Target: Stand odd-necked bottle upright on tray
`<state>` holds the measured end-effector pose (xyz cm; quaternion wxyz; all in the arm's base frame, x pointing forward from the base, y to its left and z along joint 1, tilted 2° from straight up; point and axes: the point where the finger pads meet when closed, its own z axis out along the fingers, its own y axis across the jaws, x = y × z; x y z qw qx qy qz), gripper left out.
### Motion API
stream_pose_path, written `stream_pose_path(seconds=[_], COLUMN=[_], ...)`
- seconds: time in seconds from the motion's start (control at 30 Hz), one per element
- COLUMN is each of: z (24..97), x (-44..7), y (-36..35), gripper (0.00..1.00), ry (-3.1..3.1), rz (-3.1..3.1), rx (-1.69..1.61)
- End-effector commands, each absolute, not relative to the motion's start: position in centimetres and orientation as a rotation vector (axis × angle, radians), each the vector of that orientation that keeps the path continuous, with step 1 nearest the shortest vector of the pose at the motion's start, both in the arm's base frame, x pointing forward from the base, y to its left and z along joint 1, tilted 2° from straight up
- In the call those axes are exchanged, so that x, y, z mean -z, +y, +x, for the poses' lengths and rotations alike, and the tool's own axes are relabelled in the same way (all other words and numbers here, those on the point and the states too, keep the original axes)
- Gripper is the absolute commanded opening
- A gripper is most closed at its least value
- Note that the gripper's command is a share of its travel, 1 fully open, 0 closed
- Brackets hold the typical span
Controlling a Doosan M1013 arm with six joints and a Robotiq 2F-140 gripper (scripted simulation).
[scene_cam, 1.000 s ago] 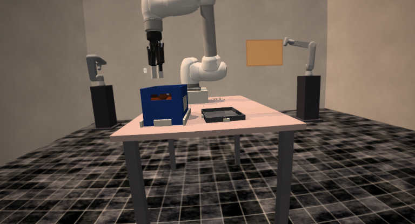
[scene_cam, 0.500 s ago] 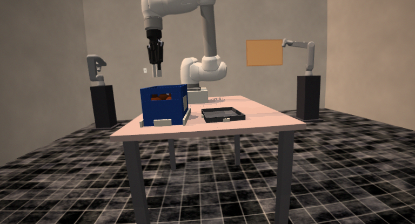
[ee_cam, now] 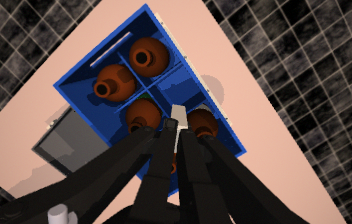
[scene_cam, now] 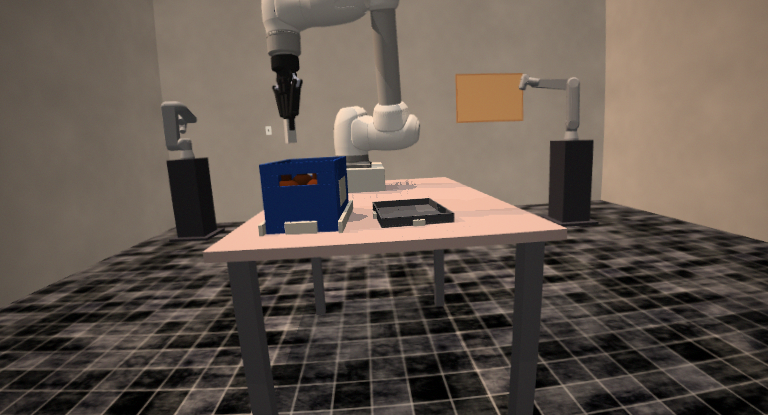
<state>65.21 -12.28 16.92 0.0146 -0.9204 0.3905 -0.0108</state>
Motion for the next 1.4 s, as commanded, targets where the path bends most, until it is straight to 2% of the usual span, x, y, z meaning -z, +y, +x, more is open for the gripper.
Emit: stream_pose_path(seconds=[0.0,0.5,0.7,0.93,0.97,1.37], z=[65.2,65.2,65.6,65.6,65.6,65.6], x=[-16.9,-16.9,-17.1,-17.1,-17.1,-17.1], y=[-12.3,-12.2,-5.5,-3.7,-3.7,-3.7], gripper=[0.0,0.0,0.0,0.0,0.38,0.38], ry=[1.215,1.215,1.216,1.215,1.215,1.215], rz=[-2.865,-2.865,-2.865,-2.865,-2.865,-2.865], rx=[0.034,0.034,0.034,0.034,0.034,0.034])
